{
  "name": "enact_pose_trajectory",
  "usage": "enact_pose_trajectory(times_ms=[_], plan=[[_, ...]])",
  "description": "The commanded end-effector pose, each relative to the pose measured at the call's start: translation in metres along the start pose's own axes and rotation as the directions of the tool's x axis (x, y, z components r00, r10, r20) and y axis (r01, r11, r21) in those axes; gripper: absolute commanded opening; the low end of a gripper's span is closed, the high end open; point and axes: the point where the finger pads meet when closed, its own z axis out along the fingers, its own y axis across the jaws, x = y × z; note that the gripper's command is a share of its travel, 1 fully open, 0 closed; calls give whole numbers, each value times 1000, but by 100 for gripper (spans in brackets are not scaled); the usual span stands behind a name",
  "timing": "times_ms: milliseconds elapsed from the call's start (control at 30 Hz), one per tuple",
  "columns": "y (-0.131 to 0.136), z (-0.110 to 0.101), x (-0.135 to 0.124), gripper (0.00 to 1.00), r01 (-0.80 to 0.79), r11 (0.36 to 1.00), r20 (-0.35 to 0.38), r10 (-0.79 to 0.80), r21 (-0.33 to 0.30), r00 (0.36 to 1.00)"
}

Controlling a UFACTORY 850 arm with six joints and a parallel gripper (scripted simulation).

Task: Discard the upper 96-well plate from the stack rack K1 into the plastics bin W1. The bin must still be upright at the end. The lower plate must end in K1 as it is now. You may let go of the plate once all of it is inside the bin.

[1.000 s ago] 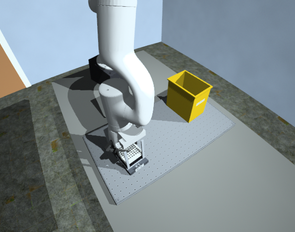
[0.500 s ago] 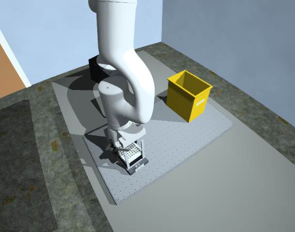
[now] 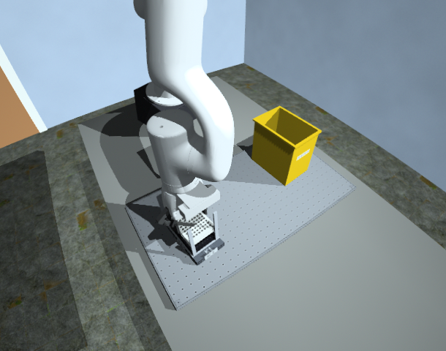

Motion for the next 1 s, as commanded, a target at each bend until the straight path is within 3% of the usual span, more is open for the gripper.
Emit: enact_pose_trajectory(times_ms=[0,967], plan=[[0,-8,1,0,0,1000,-1,0,-1,1000],[0,-53,1,0,0,1000,-1,0,-1,1000]])
